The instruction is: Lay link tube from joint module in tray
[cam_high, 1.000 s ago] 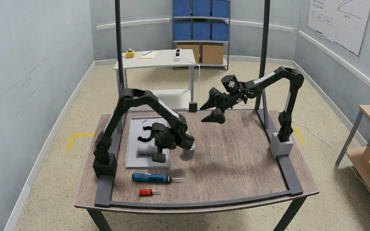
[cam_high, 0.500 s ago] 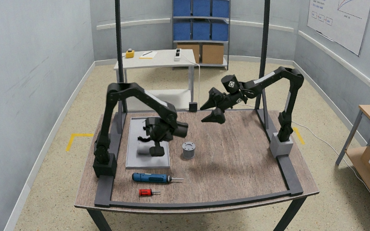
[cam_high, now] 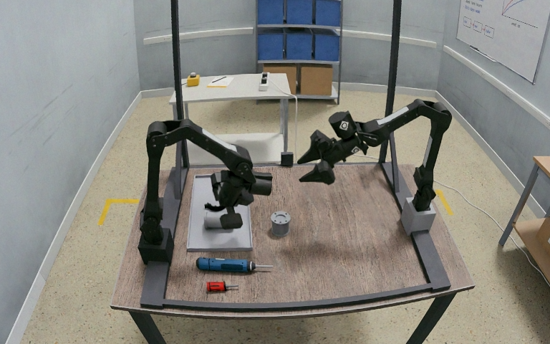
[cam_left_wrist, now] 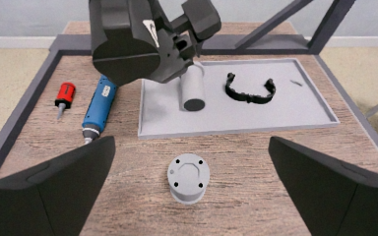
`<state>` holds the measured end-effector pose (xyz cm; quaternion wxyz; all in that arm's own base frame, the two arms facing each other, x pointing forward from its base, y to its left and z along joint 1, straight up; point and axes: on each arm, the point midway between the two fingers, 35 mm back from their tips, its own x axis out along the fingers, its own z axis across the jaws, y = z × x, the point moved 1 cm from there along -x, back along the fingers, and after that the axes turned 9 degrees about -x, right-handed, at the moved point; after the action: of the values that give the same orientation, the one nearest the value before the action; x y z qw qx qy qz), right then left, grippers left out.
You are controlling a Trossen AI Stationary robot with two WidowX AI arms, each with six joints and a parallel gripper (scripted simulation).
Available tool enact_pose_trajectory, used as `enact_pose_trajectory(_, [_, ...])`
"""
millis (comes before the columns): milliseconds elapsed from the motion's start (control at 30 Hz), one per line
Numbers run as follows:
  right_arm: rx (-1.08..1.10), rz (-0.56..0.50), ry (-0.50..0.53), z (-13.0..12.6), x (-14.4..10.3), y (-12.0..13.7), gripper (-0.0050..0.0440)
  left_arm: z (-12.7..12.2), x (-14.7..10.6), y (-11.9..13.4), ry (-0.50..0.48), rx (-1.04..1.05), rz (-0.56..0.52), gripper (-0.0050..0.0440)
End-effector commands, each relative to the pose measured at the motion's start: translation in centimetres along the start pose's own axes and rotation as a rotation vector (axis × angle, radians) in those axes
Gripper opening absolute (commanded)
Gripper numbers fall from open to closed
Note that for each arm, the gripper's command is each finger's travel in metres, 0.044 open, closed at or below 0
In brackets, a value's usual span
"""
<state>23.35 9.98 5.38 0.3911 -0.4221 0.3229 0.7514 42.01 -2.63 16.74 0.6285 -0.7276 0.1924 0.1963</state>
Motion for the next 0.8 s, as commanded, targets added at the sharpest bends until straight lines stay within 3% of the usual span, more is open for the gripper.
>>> enact_pose_trajectory(0, [-0.008,-0.022,0.01,0.2,-0.5,-0.2,0.044,-0.1,-0.4,-0.7,0.005,0.0,-0.02,0.044])
enact_pose_trajectory(267, [-0.014,-0.029,0.023,0.6,-0.7,0.1,0.044,-0.1,-0.4,-0.7,0.005,0.0,-0.02,0.044])
enact_pose_trajectory(600, [-0.128,-0.161,0.164,2.3,-1.1,1.2,0.044,-0.1,-0.4,-0.7,0.005,0.0,-0.02,0.044])
enact_pose_trajectory(767, [-0.136,-0.169,0.174,2.4,-1.1,1.3,0.044,-0.1,-0.4,-0.7,0.005,0.0,-0.02,0.044])
